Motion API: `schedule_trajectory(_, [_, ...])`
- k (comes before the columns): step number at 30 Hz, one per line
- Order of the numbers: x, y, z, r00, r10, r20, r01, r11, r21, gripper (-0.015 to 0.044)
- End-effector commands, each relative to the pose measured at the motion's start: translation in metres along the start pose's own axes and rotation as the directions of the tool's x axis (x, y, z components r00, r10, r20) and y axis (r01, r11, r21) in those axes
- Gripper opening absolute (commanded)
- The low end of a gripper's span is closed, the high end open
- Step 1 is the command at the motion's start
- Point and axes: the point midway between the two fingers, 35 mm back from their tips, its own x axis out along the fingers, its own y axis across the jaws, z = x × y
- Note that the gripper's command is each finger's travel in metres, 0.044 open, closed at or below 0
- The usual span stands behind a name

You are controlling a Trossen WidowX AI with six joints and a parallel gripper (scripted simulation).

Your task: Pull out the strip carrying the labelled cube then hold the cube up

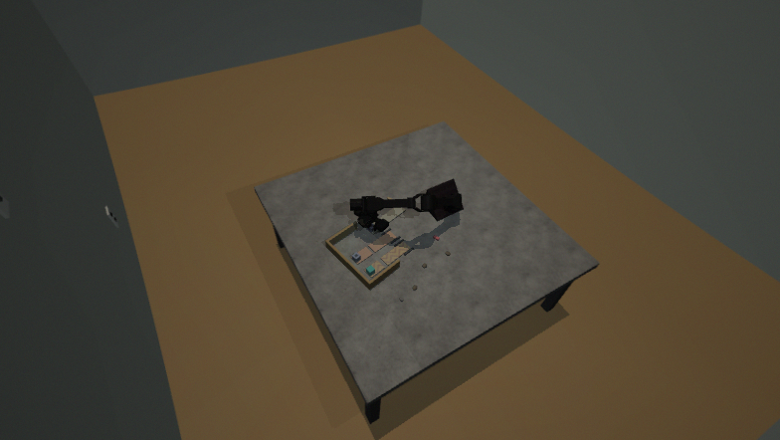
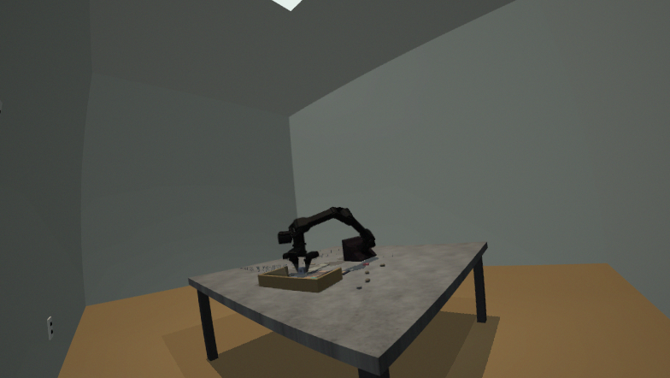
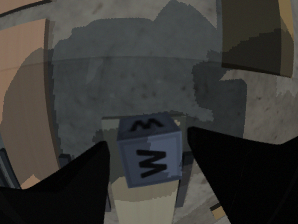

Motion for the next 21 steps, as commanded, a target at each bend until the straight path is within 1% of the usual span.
schedule_trajectory(1, [0.000,0.000,0.000,1.000,0.000,0.000,0.000,1.000,0.000,0.0224])
schedule_trajectory(4, [0.000,0.000,0.000,1.000,0.000,0.000,0.000,1.000,0.000,0.0145])
schedule_trajectory(11, [0.000,0.000,0.000,1.000,0.000,0.000,0.000,1.000,0.000,0.0098])
schedule_trajectory(15, [-0.002,0.001,-0.002,1.000,0.000,0.000,0.000,1.000,0.000,0.0000])
schedule_trajectory(21, [-0.018,0.010,-0.019,1.000,0.000,0.000,0.000,1.000,0.004,0.0000])
